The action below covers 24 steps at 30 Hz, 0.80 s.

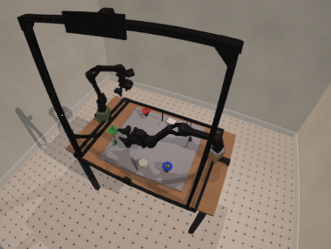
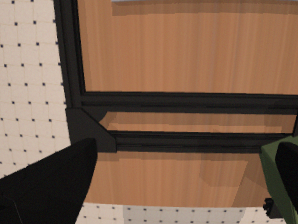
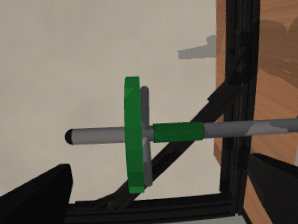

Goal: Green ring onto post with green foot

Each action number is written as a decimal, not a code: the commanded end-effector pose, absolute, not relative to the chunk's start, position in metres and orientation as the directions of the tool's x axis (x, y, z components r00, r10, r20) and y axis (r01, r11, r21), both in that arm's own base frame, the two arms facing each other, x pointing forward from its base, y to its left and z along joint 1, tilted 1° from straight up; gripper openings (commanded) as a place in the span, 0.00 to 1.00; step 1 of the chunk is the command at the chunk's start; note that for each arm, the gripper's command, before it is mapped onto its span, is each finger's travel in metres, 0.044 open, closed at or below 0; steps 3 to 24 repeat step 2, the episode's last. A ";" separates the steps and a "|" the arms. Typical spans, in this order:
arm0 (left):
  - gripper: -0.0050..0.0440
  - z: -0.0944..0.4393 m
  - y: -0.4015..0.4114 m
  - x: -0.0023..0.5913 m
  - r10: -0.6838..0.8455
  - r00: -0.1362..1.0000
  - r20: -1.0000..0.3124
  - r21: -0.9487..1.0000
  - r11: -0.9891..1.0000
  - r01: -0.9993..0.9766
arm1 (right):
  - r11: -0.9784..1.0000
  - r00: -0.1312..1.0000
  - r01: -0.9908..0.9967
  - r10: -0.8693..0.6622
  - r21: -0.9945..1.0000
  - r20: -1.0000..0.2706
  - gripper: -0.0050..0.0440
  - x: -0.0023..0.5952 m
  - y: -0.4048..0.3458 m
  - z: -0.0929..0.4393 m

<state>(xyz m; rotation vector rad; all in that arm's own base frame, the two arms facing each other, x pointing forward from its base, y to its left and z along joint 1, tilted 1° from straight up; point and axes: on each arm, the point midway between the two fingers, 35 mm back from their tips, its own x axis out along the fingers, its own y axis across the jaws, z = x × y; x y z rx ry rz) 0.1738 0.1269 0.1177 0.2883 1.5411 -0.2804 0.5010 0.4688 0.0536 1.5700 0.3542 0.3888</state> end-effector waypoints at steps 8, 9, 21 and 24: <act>0.92 0.118 0.126 0.174 0.001 0.013 -1.000 0.005 0.937 0.351 | -0.050 0.891 -0.025 0.452 0.998 0.044 0.92 0.501 0.468 0.065; 0.92 0.118 0.126 0.174 0.001 0.013 -1.000 0.005 0.937 0.351 | -0.050 0.891 -0.025 0.452 0.998 0.044 0.92 0.501 0.468 0.065; 0.92 0.118 0.126 0.174 0.001 0.013 -1.000 0.005 0.937 0.351 | -0.050 0.891 -0.025 0.452 0.998 0.044 0.92 0.501 0.468 0.065; 0.92 0.118 0.126 0.174 0.001 0.013 -1.000 0.005 0.937 0.351 | -0.050 0.891 -0.025 0.452 0.998 0.044 0.92 0.501 0.468 0.065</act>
